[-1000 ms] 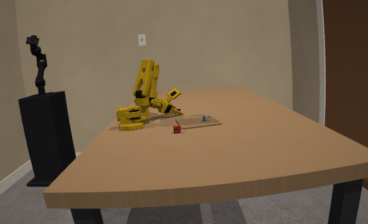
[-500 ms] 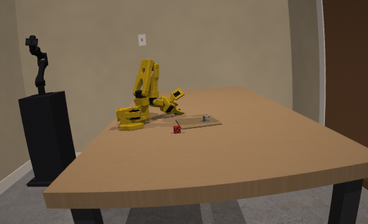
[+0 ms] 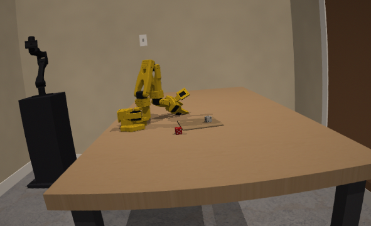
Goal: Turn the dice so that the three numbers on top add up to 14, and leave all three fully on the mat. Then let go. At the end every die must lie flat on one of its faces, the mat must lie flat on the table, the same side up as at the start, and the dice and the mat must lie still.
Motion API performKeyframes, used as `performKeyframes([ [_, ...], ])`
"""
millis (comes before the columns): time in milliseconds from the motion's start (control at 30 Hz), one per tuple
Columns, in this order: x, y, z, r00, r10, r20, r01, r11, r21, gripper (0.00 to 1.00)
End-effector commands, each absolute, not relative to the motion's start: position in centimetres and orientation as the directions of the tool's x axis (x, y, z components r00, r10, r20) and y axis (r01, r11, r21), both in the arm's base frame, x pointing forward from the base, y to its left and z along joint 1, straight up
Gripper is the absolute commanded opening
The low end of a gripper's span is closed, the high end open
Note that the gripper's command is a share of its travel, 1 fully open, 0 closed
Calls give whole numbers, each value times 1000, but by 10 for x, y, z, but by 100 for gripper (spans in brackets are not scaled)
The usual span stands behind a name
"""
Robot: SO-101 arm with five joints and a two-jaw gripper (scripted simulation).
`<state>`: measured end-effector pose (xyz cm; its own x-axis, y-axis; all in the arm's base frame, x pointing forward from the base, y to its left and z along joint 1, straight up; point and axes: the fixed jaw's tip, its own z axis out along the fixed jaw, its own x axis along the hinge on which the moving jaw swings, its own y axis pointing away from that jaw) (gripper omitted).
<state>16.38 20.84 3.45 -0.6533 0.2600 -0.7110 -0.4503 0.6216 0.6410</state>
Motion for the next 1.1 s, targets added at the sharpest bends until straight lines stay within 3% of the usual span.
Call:
performKeyframes([
  [0, 156, 211, -27, -760, 53, -648, -397, 752, 527, 29],
  [333, 157, 214, -17, -713, -88, -695, -503, 755, 420, 29],
  [1067, 142, 197, 27, -679, -185, -711, -578, 732, 361, 28],
])
